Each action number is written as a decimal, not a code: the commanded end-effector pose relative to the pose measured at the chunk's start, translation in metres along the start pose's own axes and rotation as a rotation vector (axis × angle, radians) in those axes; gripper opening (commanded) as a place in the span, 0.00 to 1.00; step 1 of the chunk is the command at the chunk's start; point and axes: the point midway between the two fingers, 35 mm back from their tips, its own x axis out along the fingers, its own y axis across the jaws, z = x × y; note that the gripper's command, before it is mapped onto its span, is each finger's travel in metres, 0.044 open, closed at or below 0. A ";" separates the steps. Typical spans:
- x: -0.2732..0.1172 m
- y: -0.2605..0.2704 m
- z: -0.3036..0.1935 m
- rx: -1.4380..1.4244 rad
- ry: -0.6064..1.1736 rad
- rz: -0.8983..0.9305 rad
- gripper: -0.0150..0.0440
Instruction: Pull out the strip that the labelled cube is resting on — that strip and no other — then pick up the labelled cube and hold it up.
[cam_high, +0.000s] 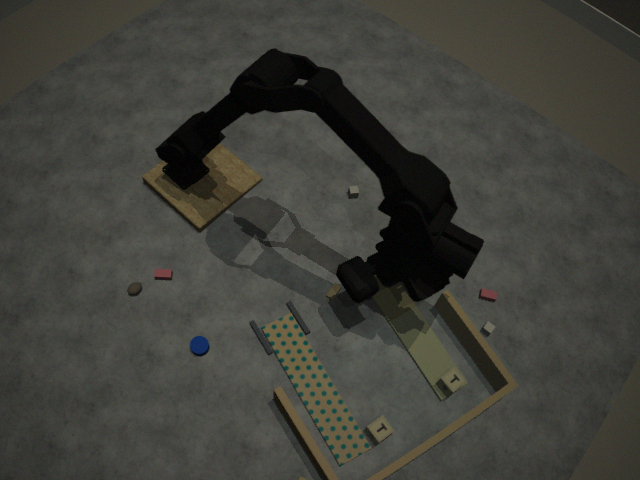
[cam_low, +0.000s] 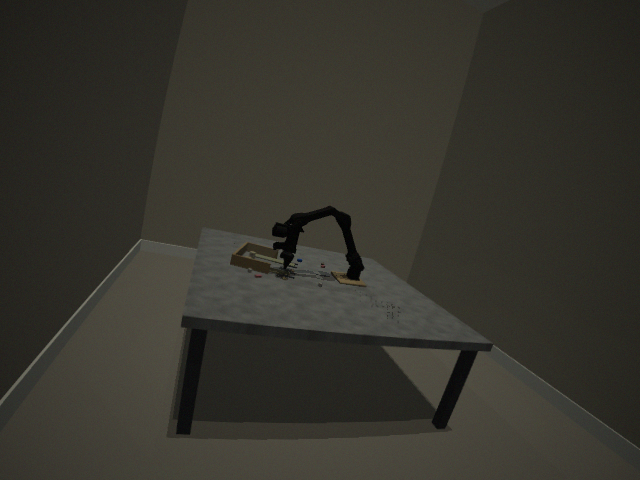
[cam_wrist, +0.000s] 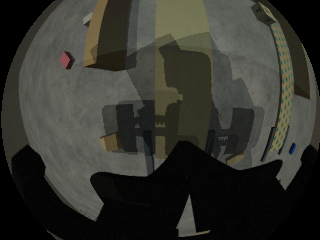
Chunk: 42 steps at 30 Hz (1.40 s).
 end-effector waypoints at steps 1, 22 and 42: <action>0.008 -0.001 -0.002 0.004 0.005 -0.006 0.25; 0.020 -0.001 -0.003 0.004 0.005 -0.006 0.25; 0.021 -0.001 -0.003 0.004 0.005 -0.006 0.25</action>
